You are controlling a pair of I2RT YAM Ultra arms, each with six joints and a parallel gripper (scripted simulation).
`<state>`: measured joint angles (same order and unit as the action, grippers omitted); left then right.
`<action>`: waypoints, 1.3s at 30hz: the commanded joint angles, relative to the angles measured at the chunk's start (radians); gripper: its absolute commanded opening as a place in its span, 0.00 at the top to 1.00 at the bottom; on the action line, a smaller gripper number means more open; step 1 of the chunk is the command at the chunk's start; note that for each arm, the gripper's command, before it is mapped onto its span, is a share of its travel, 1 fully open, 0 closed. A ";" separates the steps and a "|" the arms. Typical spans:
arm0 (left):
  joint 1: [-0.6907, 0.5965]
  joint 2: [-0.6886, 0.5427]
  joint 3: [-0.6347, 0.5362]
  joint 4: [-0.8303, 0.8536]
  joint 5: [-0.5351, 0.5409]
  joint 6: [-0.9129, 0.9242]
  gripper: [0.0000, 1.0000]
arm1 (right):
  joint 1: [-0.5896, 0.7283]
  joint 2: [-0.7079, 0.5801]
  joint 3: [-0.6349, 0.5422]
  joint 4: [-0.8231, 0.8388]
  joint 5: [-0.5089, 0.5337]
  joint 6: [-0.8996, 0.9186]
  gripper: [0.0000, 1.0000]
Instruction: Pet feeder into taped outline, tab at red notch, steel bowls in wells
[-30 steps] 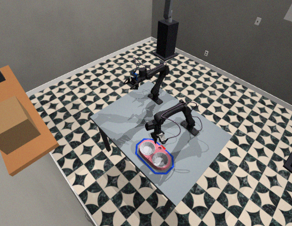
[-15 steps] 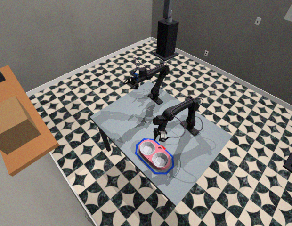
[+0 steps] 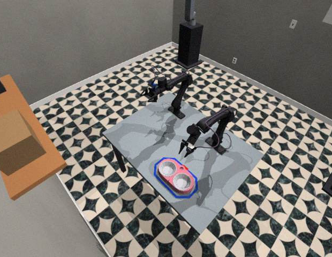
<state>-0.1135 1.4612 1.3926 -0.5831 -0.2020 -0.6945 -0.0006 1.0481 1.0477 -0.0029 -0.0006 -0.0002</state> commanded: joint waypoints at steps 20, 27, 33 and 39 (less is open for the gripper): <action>0.092 -0.379 -0.286 0.502 0.157 0.704 0.53 | 0.011 -0.038 -0.015 0.012 0.007 0.006 0.00; 0.135 -0.449 -0.361 0.597 0.225 0.701 0.53 | 0.002 -0.015 0.009 -0.005 0.007 0.005 0.00; 0.104 -0.432 -0.321 0.615 0.230 0.693 0.53 | -0.003 0.001 0.014 -0.005 0.001 0.005 0.00; 0.134 -0.423 -0.317 0.616 0.227 0.694 0.53 | -0.003 0.001 0.014 -0.005 0.001 0.005 0.00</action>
